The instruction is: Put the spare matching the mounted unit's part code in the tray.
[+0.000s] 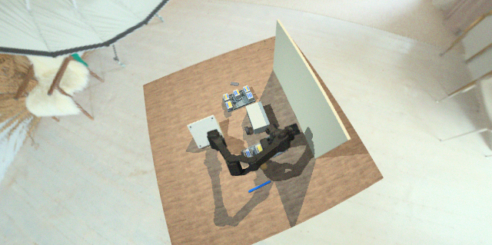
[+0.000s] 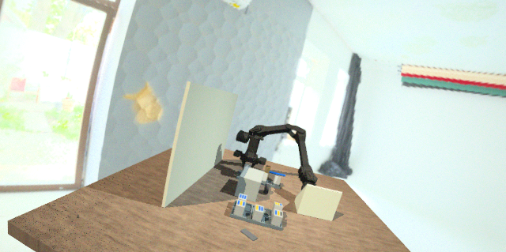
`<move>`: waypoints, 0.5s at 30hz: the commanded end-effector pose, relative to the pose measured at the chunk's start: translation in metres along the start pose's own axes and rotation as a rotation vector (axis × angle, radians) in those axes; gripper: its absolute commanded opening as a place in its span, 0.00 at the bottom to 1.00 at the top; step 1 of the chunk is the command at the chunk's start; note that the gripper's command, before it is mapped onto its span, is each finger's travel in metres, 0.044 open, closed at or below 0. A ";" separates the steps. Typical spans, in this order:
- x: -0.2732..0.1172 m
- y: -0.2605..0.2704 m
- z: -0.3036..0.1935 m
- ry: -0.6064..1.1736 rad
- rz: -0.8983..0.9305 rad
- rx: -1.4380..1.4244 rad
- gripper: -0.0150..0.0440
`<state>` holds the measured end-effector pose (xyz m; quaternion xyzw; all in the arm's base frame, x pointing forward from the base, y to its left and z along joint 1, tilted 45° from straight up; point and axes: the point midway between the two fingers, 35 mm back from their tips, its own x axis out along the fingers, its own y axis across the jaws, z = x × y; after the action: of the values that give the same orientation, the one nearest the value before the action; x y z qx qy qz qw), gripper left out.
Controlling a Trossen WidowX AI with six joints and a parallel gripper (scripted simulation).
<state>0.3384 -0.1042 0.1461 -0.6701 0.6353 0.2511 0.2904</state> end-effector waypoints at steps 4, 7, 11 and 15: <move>0.006 0.003 -0.001 0.007 0.002 -0.004 0.25; 0.008 0.003 -0.001 0.007 0.002 -0.004 0.25; 0.011 0.004 -0.002 0.008 0.002 -0.004 0.25; 0.013 0.004 -0.002 0.009 0.002 -0.004 0.25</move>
<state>0.3372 -0.1125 0.1389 -0.6705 0.6357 0.2501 0.2895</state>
